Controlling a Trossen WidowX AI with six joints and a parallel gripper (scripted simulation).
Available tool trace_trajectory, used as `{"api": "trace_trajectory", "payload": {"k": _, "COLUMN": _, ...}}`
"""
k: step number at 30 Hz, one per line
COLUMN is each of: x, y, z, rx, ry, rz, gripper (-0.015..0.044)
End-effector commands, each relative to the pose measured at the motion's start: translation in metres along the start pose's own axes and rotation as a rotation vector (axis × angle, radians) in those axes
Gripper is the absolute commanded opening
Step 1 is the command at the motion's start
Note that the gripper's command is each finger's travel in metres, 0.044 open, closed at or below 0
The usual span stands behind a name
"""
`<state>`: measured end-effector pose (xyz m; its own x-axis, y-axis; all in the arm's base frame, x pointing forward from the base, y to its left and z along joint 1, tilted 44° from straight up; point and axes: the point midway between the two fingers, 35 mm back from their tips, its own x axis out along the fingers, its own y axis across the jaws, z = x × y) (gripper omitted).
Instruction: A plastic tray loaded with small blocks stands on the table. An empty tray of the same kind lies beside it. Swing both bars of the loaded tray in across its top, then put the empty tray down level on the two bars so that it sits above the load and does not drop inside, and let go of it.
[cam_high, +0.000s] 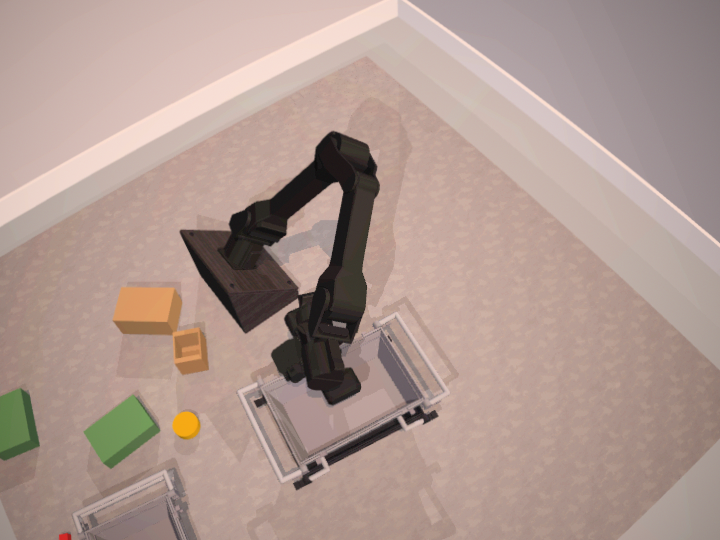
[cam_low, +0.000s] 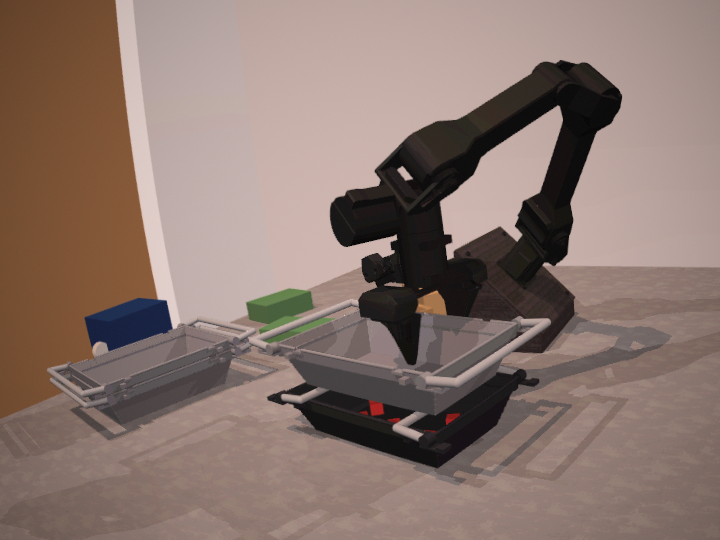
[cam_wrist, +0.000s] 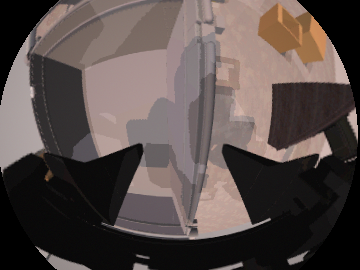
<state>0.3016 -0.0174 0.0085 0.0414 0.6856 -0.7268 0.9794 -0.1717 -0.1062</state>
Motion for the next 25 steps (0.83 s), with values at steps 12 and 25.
{"api": "trace_trajectory", "payload": {"k": 12, "x": -0.038, "y": 0.005, "z": 0.001, "rx": 0.003, "ry": -0.006, "rz": 0.001, "gripper": 0.044}}
{"api": "trace_trajectory", "payload": {"k": 25, "x": -0.11, "y": 0.001, "z": 0.0, "rx": 0.006, "ry": -0.006, "rz": -0.004, "gripper": 0.044}}
